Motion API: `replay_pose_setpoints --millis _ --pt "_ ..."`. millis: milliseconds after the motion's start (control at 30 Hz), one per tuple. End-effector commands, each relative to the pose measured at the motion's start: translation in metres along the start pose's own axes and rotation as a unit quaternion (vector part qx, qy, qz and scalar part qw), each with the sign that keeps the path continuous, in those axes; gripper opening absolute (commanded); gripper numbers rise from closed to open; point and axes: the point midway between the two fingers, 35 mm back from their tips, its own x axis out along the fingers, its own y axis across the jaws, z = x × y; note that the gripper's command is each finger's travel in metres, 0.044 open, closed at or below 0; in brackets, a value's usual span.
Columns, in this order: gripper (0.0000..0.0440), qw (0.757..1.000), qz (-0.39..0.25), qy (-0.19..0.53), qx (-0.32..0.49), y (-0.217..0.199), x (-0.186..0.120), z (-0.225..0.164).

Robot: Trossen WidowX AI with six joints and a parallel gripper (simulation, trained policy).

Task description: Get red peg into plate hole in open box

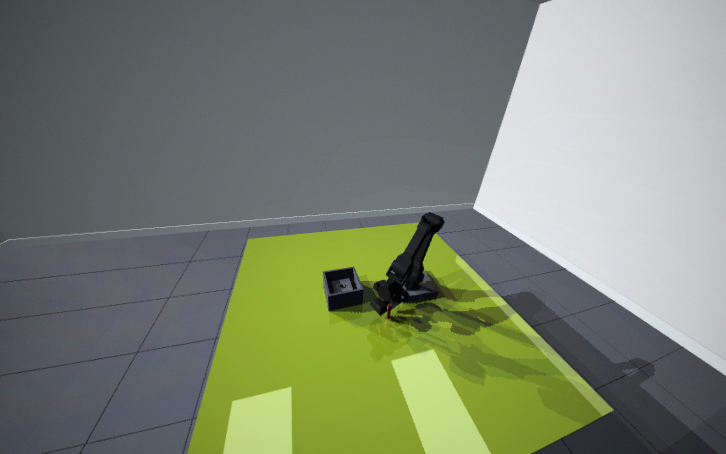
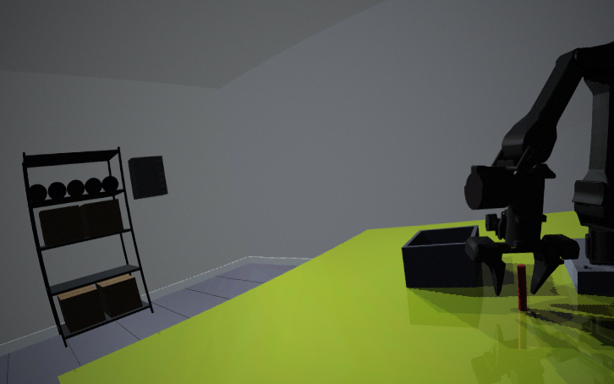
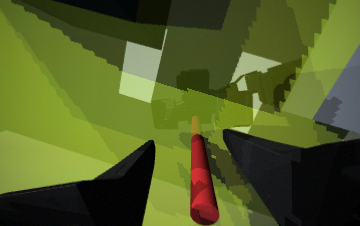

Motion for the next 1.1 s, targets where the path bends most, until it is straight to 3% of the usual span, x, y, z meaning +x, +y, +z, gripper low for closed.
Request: replay_pose_setpoints --millis 0,300,1067 --pt "0.0226 1.000 -0.005 0.014 0.000 0.000 0.002 -0.003" --pt "0.0000 0.999 -0.019 0.043 -0.006 0.001 0.003 -0.004" --pt "0.0000 0.995 0.058 -0.053 -0.065 0.066 -0.079 0.053"
